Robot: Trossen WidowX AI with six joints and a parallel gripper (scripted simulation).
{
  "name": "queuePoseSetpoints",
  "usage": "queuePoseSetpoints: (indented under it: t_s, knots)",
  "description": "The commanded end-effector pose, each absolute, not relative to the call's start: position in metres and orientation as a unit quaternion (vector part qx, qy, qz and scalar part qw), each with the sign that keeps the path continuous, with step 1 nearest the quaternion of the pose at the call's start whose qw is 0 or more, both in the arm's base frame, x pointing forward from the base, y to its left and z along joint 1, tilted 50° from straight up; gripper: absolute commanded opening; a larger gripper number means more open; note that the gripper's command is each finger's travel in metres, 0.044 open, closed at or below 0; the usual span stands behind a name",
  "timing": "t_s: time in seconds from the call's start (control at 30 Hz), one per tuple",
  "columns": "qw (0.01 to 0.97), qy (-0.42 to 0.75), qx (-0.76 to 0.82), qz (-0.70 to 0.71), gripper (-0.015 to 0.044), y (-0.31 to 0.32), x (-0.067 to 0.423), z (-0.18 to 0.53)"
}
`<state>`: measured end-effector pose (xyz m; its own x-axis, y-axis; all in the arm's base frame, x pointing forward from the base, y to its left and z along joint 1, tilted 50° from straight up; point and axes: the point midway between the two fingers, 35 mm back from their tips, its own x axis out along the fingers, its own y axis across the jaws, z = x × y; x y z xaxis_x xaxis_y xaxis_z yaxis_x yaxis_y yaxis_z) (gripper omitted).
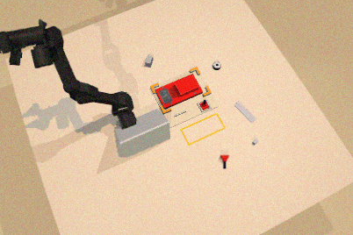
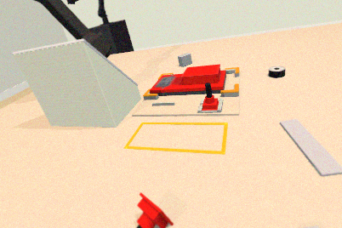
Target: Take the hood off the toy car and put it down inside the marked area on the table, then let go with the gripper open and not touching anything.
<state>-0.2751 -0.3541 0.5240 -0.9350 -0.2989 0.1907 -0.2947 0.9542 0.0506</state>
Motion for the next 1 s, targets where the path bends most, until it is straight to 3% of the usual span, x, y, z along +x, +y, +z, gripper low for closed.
queuePoseSetpoints:
  t_s: [0.0, 0.43, 0.97]
  knots:
    - [0.100, -0.984, 0.150, -0.008, 0.0440, -0.352, -0.275, 0.525]
    - [0.211, -0.960, 0.078, 0.165, 0.0440, -0.227, -0.262, 0.621]
    - [0.393, -0.867, -0.016, 0.305, 0.0440, -0.072, -0.196, 0.695]
